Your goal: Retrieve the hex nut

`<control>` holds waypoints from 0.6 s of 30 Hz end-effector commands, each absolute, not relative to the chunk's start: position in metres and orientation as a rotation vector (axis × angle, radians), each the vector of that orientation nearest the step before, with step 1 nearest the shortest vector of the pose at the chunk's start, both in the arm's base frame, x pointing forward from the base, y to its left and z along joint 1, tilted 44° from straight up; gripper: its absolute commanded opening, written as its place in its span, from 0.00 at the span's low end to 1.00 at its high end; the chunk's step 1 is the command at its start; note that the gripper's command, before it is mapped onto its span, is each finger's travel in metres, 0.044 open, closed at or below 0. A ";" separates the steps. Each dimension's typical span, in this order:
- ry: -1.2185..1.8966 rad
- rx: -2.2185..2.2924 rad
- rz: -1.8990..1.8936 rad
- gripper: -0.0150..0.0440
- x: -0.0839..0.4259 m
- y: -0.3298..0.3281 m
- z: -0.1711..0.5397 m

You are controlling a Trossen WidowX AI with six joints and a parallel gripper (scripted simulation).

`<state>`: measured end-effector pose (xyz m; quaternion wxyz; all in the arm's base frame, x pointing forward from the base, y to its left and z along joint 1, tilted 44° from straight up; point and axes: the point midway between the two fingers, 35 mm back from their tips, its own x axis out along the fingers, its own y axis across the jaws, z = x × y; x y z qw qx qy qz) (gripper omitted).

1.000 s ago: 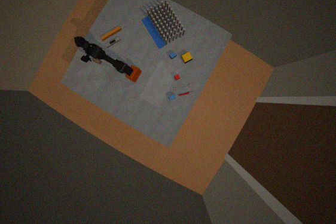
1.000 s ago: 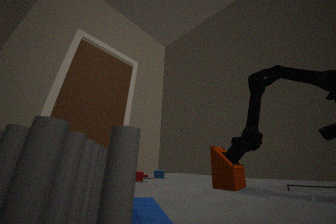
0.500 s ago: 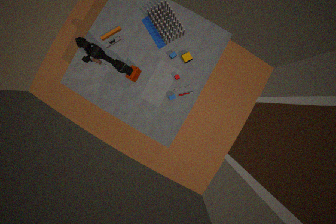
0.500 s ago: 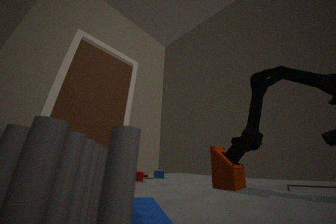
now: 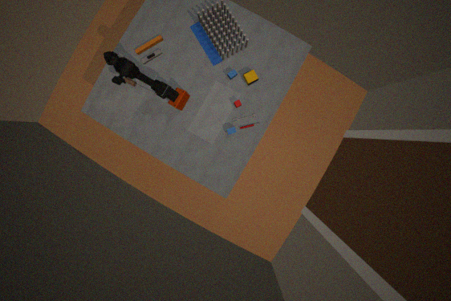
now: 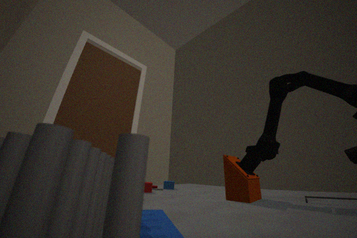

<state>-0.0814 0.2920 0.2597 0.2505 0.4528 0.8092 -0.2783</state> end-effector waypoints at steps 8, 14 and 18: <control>2.203 1.225 -0.766 0.73 -0.083 0.304 0.244; 2.203 1.225 -0.766 0.73 -0.084 0.310 0.237; 2.203 1.225 -0.766 0.64 -0.084 0.310 0.237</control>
